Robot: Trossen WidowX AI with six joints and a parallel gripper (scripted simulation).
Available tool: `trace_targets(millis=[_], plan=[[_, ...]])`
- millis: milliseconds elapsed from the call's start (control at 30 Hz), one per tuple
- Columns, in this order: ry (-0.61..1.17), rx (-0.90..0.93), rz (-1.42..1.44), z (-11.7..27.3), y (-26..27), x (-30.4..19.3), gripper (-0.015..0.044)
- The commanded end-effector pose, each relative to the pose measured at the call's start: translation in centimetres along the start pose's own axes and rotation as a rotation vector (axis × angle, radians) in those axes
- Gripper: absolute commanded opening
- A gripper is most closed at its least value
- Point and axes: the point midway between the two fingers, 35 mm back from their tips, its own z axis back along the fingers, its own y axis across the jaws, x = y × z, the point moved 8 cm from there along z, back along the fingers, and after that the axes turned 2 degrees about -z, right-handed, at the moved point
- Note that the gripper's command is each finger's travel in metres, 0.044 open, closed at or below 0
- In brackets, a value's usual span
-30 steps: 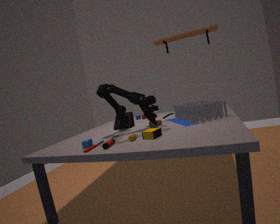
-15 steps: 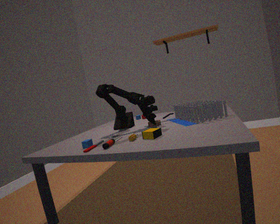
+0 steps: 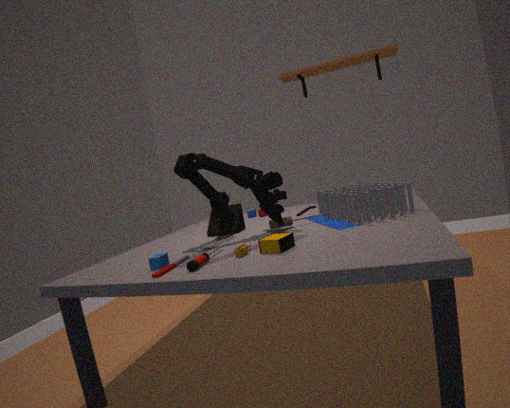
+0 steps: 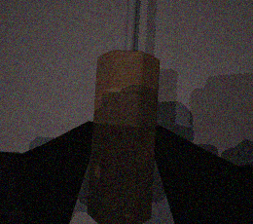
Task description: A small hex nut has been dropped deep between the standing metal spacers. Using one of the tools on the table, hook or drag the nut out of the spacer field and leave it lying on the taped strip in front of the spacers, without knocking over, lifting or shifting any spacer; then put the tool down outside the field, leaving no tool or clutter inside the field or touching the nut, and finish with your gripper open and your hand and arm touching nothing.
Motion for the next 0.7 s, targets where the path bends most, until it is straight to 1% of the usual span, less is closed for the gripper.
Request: trace_targets(millis=[0,333,667], plan=[[-0.010,-0.005,-0.006,0.5,-0.1,0.4,0.0000],[-0.010,-0.006,-0.007,1.0,0.0,0.6,0.0000],[-0.009,-0.005,-0.005,2.7,0.1,-1.7,0.0000]])
